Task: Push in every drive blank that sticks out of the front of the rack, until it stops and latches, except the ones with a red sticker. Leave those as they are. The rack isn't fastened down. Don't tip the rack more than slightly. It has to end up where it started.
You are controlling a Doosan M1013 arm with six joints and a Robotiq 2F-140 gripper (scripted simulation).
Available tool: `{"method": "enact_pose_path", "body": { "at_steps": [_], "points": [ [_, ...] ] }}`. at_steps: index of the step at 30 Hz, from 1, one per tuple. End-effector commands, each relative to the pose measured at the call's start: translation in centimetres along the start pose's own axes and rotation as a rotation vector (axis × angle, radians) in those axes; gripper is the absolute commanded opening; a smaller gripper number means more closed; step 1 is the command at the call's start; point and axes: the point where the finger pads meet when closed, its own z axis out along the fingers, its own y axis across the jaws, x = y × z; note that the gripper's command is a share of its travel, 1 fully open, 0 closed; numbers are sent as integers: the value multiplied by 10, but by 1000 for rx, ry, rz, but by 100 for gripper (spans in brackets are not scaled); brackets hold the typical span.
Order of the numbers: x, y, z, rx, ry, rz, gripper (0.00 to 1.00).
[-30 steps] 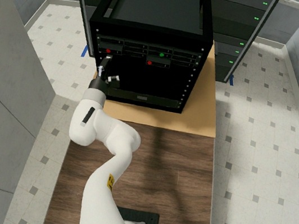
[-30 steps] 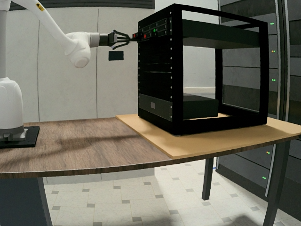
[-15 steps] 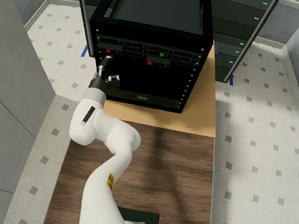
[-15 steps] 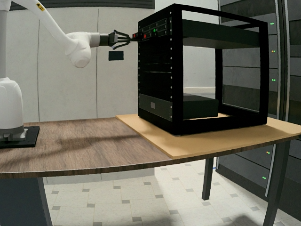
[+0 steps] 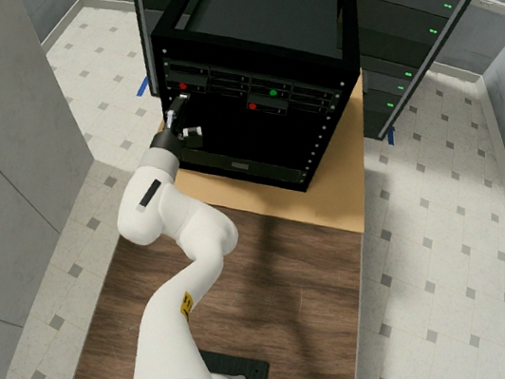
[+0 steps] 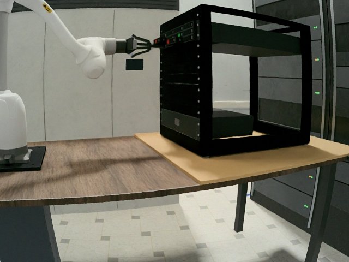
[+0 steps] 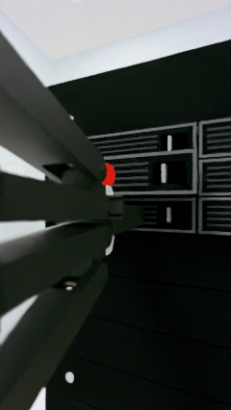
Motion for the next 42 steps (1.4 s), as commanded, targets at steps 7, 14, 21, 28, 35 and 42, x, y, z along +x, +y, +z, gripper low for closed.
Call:
{"method": "enact_pose_path", "body": {
  "at_steps": [7,14,21,28,35,42],
  "points": [
    [0,-1,0,1,0,0,10],
    [0,-1,0,1,0,0,10],
    [0,-1,0,1,0,0,10],
    [0,-1,0,1,0,0,10],
    [0,-1,-11,1,0,0,10],
    [0,-1,-50,1,0,0,10]
  ]
}}
